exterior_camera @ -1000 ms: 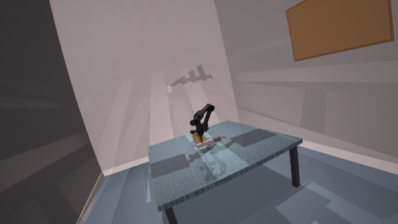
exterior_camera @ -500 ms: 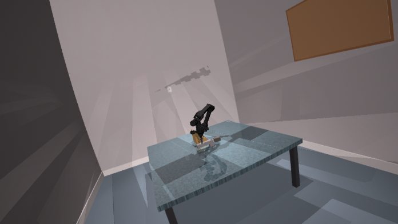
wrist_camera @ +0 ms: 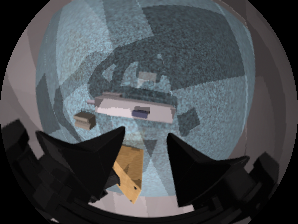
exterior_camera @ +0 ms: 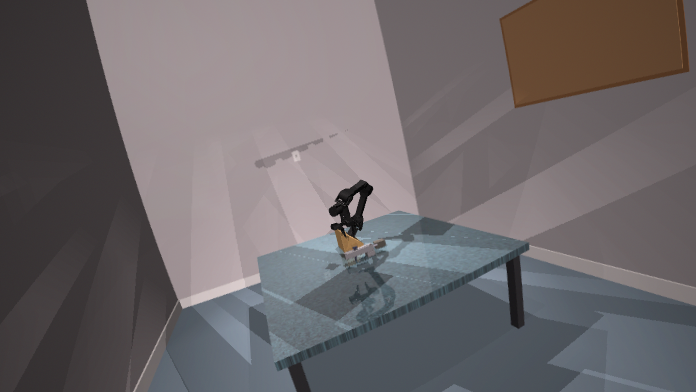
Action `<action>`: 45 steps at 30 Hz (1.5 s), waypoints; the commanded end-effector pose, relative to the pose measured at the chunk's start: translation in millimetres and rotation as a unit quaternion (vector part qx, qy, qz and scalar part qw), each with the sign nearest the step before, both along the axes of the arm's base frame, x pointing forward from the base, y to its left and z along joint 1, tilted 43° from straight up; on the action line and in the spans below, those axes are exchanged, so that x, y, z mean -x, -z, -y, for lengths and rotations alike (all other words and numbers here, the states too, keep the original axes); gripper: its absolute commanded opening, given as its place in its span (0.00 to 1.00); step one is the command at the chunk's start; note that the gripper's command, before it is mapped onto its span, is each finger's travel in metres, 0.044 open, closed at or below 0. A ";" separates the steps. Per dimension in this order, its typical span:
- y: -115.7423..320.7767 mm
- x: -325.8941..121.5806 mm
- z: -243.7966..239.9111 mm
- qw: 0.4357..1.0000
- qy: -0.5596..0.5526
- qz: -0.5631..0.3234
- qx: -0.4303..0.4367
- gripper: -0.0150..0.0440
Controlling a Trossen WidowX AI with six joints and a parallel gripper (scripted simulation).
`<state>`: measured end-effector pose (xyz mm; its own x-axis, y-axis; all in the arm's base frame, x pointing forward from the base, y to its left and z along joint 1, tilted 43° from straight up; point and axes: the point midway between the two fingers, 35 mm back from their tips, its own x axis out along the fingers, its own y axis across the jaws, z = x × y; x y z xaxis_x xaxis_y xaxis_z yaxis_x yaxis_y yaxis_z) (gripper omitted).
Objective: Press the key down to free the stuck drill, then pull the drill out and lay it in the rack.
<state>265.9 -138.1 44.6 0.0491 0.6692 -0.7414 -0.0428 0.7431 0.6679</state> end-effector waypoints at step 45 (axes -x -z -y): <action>-32.1 4.7 -188.0 0.706 -0.525 0.474 0.027 1.00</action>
<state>262.0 46.7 81.9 0.0419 0.6723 -0.7391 -0.9977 -0.0111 -0.0666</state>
